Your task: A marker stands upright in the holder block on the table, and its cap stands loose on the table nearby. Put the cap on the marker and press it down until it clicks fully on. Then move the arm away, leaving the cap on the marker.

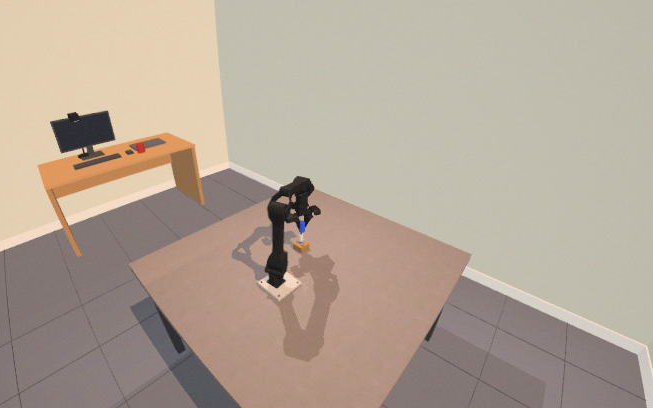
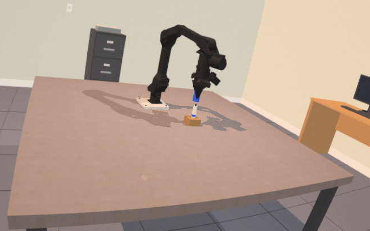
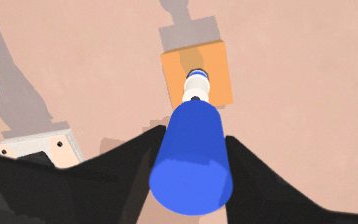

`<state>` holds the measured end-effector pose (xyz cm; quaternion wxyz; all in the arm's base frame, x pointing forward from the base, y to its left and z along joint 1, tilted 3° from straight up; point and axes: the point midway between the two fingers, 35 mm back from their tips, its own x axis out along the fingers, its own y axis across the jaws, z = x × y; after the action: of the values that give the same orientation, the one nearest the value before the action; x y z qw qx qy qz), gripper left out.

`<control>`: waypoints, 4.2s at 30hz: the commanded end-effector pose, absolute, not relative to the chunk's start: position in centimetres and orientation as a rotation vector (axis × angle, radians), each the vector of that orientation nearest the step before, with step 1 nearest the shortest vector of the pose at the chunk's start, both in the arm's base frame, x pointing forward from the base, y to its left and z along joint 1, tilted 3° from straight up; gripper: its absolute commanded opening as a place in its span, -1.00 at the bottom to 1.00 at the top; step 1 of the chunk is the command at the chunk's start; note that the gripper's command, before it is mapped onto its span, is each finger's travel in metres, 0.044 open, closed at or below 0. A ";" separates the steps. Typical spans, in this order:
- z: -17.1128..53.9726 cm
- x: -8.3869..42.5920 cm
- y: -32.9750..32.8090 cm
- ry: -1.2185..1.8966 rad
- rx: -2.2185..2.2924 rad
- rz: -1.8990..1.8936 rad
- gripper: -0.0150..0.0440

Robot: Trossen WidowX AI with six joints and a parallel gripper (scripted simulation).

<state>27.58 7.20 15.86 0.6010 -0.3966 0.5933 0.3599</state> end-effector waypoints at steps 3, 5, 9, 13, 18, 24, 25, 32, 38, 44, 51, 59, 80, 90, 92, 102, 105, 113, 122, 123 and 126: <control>16.1 27.6 7.8 1.378 -0.917 0.828 -0.49; 15.8 27.6 7.8 1.378 -0.917 0.828 -0.49; 15.6 27.6 7.8 1.378 -0.917 0.828 -0.49; 15.2 27.7 7.8 1.378 -0.917 0.828 -0.49; 14.4 27.8 7.7 1.378 -0.917 0.828 -0.49; 13.5 27.9 7.7 1.378 -0.917 0.828 -0.49; 13.3 27.9 7.7 1.378 -0.917 0.828 -0.49; 12.2 27.9 7.7 1.378 -0.917 0.828 -0.49; 11.2 27.9 7.6 1.378 -0.917 0.828 -0.49; 10.3 27.9 7.5 1.378 -0.917 0.828 -0.49; 10.0 27.9 7.5 1.378 -0.918 0.828 -0.49; 10.0 27.8 7.5 1.378 -0.918 0.828 -0.49; 10.0 27.8 7.5 1.378 -0.918 0.828 -0.49; 10.0 27.8 7.5 1.378 -0.918 0.828 -0.49; 10.0 27.8 7.5 1.378 -0.918 0.828 -0.49; 10.1 27.9 7.5 1.378 -0.916 0.824 0.40; 10.1 27.9 7.5 1.378 -0.916 0.824 0.67; 11.9 28.0 7.6 1.378 -0.916 0.824 1.00; 17.6 27.6 7.8 1.378 -0.915 0.824 1.00; 17.6 27.6 7.8 1.383 -0.904 0.813 0.91; 17.4 27.6 7.8 1.440 -0.736 0.649 0.64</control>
<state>27.64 7.80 17.42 0.6200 -0.3724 0.6057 0.3317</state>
